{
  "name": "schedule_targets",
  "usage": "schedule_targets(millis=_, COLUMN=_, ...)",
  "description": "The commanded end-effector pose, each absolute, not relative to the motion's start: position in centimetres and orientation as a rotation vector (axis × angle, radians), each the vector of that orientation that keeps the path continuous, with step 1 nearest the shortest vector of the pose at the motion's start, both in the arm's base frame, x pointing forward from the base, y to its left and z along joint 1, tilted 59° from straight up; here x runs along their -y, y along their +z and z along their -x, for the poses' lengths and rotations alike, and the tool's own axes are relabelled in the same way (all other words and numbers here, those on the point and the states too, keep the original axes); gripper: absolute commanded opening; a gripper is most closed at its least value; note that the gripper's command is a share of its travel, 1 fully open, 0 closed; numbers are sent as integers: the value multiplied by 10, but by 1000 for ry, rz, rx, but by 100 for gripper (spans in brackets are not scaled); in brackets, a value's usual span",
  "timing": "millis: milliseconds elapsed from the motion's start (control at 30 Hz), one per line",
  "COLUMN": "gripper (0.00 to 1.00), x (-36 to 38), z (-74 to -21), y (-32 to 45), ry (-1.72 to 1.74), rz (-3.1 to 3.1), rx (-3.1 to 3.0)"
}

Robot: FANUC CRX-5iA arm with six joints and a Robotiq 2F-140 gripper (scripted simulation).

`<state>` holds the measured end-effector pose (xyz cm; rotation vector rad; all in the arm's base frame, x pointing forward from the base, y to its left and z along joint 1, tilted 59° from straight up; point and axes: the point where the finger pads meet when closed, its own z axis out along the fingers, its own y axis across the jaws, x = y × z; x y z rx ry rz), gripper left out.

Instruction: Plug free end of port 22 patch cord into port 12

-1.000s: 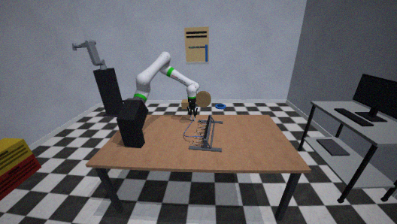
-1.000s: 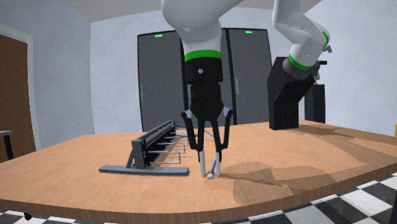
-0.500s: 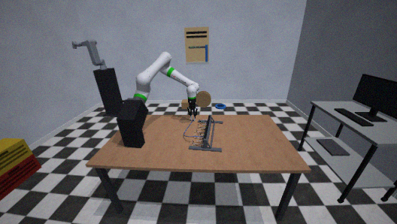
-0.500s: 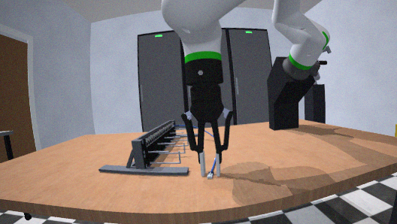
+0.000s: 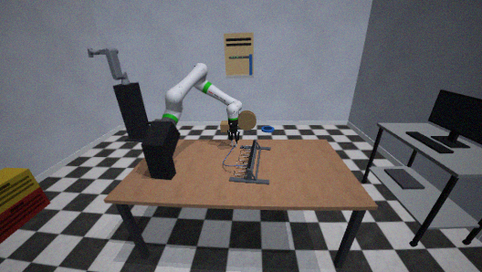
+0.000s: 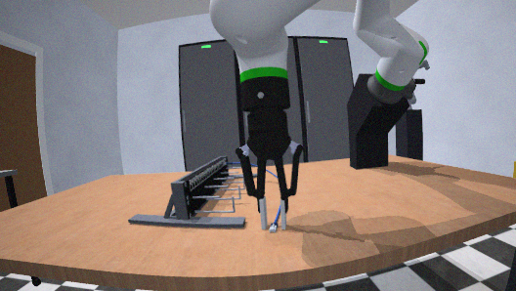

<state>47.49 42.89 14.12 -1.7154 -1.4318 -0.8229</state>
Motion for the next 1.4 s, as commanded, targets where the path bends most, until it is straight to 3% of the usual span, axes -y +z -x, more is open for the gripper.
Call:
schedule_targets(millis=0, gripper=22, x=-429, z=-475, y=141, ry=-823, rz=1716, rx=1432)
schedule_targets(millis=1067, gripper=22, x=-429, z=-475, y=141, ry=-823, rz=1716, rx=1432)
schedule_targets(millis=1100, gripper=0, x=-429, z=-475, y=141, ry=-823, rz=1716, rx=1432)
schedule_targets(millis=1367, gripper=0, x=-429, z=-475, y=141, ry=-823, rz=1716, rx=1432)
